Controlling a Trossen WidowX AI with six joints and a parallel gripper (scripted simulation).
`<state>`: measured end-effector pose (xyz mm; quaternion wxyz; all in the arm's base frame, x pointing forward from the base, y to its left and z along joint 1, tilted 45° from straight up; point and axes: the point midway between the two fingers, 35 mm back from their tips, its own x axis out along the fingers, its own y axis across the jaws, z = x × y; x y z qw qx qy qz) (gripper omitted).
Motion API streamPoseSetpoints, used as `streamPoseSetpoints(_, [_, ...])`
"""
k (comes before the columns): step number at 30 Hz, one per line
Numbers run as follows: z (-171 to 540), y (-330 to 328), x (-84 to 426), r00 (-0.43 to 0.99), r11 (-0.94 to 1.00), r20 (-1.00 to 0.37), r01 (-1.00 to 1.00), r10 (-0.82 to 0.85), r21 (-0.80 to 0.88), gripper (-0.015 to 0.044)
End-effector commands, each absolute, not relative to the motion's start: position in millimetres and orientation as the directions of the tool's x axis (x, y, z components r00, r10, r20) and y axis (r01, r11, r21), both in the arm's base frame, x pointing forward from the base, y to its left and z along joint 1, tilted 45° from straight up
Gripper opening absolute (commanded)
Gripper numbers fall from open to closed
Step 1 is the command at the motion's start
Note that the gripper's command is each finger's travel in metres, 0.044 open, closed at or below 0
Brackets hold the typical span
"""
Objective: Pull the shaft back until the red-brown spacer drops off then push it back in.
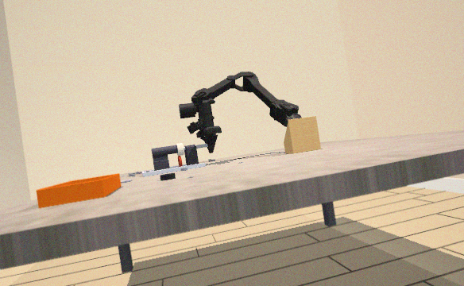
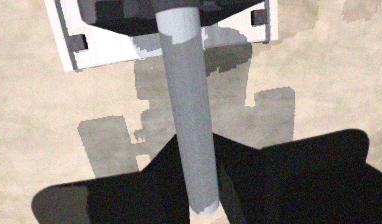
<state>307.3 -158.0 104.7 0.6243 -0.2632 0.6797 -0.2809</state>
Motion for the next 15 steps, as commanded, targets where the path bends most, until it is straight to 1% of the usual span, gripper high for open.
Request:
streamPoseSetpoints(1, [104.9,-157.8,309.7,-0.079,0.705,-0.702,-0.006,-0.708,-0.709,0.0000])
streamPoseSetpoints(15, [104.7,-158.0,314.7,-0.079,0.705,-0.702,-0.006,-0.708,-0.709,0.0000])
